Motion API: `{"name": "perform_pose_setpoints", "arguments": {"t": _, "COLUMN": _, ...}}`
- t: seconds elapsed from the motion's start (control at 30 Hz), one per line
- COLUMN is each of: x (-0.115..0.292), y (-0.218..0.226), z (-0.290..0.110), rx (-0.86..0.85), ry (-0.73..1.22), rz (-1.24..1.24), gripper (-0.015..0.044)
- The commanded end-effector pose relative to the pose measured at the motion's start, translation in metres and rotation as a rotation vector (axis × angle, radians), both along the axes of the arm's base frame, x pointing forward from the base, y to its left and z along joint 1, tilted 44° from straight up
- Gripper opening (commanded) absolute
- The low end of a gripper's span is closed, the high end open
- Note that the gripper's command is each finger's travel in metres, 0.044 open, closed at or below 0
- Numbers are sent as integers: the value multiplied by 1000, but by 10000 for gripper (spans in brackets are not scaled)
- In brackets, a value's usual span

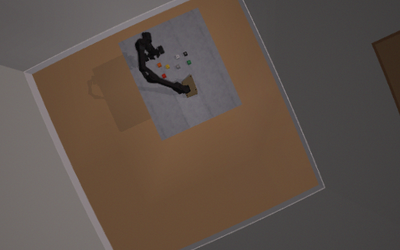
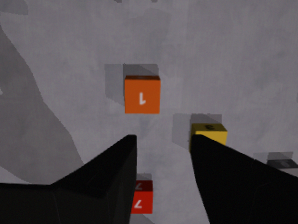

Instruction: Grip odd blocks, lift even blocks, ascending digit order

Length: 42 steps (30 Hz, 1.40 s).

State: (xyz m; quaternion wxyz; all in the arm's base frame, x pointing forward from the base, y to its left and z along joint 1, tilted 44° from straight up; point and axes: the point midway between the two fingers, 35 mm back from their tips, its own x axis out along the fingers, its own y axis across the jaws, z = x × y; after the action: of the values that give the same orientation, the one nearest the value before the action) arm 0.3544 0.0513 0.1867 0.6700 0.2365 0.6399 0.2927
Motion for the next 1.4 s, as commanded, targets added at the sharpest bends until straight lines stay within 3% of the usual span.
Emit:
{"name": "perform_pose_setpoints", "arguments": {"t": 0.0, "x": 5, "y": -55, "z": -45, "rx": -31, "ry": 12, "rz": -26, "gripper": 120}}
{"name": "perform_pose_setpoints", "arguments": {"t": 0.23, "x": -14, "y": -132, "z": -115, "rx": -48, "ry": 18, "rz": -27, "gripper": 120}}
{"name": "perform_pose_setpoints", "arguments": {"t": 0.53, "x": -80, "y": -209, "z": -200, "rx": -10, "ry": 17, "rz": -14, "gripper": 120}}
{"name": "perform_pose_setpoints", "arguments": {"t": 0.73, "x": -82, "y": -210, "z": -201, "rx": -9, "ry": 16, "rz": -14, "gripper": 120}}
{"name": "perform_pose_setpoints", "arguments": {"t": 0.93, "x": -80, "y": -161, "z": -253, "rx": -8, "ry": 15, "rz": -14, "gripper": 278}}
{"name": "perform_pose_setpoints", "arguments": {"t": 1.1, "x": -81, "y": -153, "z": -260, "rx": -7, "ry": 15, "rz": -14, "gripper": 400}}
{"name": "perform_pose_setpoints", "arguments": {"t": 1.37, "x": -80, "y": -146, "z": -267, "rx": -6, "ry": 15, "rz": -14, "gripper": 400}}
